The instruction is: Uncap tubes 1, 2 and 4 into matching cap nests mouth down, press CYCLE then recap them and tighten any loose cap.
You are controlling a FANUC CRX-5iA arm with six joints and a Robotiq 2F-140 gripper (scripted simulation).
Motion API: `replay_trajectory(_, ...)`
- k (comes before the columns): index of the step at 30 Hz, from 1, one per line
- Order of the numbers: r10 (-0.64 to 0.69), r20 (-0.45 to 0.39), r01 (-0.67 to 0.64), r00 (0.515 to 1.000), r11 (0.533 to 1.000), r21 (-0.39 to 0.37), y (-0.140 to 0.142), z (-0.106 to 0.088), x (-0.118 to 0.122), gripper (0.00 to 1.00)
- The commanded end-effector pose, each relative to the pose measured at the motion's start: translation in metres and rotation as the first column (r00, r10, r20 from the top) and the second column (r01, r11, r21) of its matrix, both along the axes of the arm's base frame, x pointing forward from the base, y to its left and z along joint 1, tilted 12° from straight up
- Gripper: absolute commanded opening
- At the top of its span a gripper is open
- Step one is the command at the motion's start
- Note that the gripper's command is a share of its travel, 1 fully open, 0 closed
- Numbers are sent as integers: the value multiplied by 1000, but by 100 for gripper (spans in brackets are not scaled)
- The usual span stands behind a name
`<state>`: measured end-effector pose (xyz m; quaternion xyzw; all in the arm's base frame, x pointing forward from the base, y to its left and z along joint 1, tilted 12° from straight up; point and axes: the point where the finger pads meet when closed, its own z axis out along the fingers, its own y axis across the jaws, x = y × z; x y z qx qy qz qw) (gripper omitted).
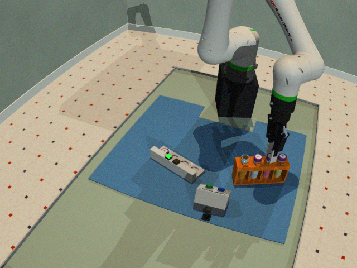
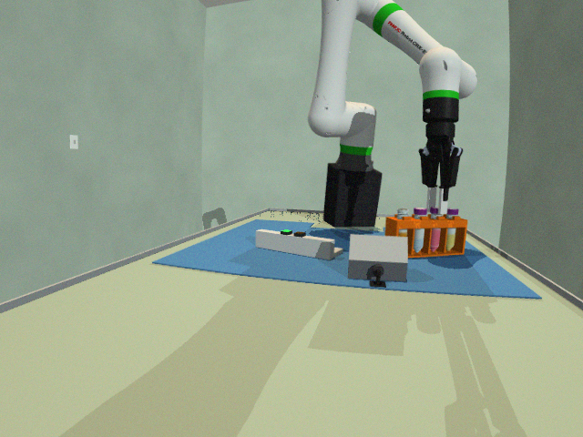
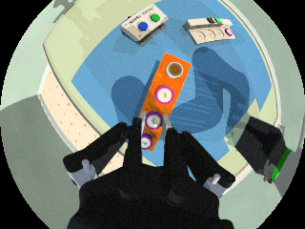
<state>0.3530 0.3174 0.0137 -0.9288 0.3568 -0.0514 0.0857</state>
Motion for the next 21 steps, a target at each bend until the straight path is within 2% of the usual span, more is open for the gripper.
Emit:
replay_trajectory(1,-249,-18,249,968,968,31,0,0,0,0)
replay_trajectory(7,-510,-69,514,858,856,65,0,0,0,0)
replay_trajectory(9,-510,-69,514,858,856,65,0,0,0,0)
replay_trajectory(13,-667,-107,675,737,734,79,0,-1,0,0)
replay_trajectory(20,-667,-107,675,737,734,79,0,-1,0,0)
replay_trajectory(21,-667,-107,675,737,734,79,0,-1,0,35)
